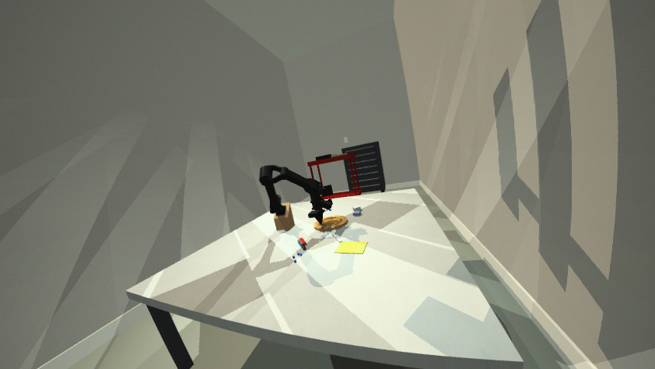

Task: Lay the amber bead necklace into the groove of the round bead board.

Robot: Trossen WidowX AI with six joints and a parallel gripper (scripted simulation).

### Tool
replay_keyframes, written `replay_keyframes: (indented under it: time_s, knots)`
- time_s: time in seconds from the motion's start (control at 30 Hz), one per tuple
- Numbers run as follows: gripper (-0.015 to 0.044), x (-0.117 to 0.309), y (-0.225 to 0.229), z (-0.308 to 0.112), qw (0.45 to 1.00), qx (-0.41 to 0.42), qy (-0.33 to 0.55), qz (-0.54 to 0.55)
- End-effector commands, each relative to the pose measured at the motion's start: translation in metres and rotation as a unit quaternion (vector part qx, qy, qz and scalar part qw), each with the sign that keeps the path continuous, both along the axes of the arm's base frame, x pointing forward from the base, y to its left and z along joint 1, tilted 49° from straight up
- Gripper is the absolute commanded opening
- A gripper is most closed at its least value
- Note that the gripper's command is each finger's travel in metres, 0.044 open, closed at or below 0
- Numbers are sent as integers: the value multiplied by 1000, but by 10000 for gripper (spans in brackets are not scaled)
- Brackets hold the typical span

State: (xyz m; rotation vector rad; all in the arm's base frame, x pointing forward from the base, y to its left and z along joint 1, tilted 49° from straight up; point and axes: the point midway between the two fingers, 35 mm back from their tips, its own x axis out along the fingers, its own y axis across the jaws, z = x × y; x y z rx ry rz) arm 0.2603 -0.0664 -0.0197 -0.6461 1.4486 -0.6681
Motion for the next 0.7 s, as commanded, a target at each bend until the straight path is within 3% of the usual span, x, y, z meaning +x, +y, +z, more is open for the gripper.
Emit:
replay_keyframes:
  time_s: [0.0,0.67]
  knots:
    - [0,0,0,0,1000,0,-1,0]
    - [0,0,4,4,1000,-3,1,2]
